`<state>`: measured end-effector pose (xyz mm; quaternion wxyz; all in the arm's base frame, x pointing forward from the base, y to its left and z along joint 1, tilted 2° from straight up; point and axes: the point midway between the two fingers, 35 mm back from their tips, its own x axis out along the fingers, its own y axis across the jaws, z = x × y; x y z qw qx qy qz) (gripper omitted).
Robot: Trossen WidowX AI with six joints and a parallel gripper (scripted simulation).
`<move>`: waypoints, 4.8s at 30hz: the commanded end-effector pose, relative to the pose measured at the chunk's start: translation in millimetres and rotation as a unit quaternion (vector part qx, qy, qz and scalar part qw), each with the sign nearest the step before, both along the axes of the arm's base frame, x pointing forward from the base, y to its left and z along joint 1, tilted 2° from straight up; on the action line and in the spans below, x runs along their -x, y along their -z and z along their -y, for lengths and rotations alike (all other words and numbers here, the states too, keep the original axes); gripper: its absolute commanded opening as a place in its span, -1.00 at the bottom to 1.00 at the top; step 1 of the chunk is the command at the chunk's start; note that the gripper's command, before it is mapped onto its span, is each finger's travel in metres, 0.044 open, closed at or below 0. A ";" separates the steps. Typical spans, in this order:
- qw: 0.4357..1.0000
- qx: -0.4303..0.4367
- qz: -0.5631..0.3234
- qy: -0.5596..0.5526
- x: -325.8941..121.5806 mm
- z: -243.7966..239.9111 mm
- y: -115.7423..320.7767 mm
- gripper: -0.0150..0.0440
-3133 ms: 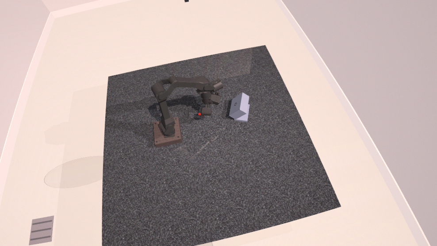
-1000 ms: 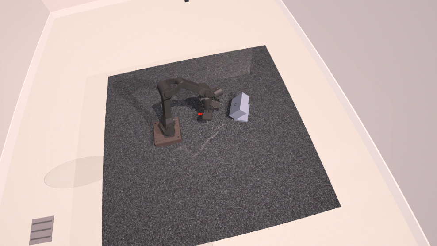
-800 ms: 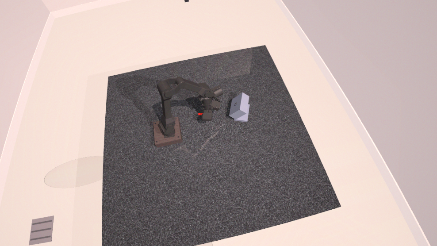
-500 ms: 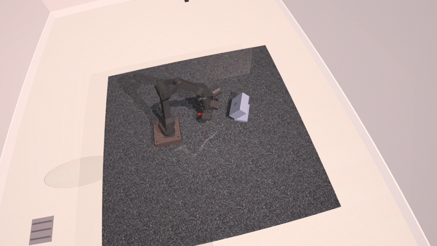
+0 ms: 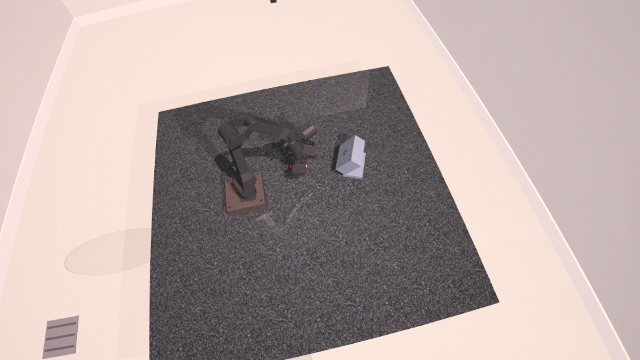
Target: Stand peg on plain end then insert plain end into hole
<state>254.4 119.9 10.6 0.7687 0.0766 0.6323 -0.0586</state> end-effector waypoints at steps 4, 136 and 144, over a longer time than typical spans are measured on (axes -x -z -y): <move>0.999 0.005 0.032 0.002 3.0 -0.4 -5.0 -0.32; 0.826 0.105 0.553 0.027 85.9 -14.4 -24.0 -0.32; 0.833 0.103 0.542 0.026 86.9 -14.6 -25.0 -0.32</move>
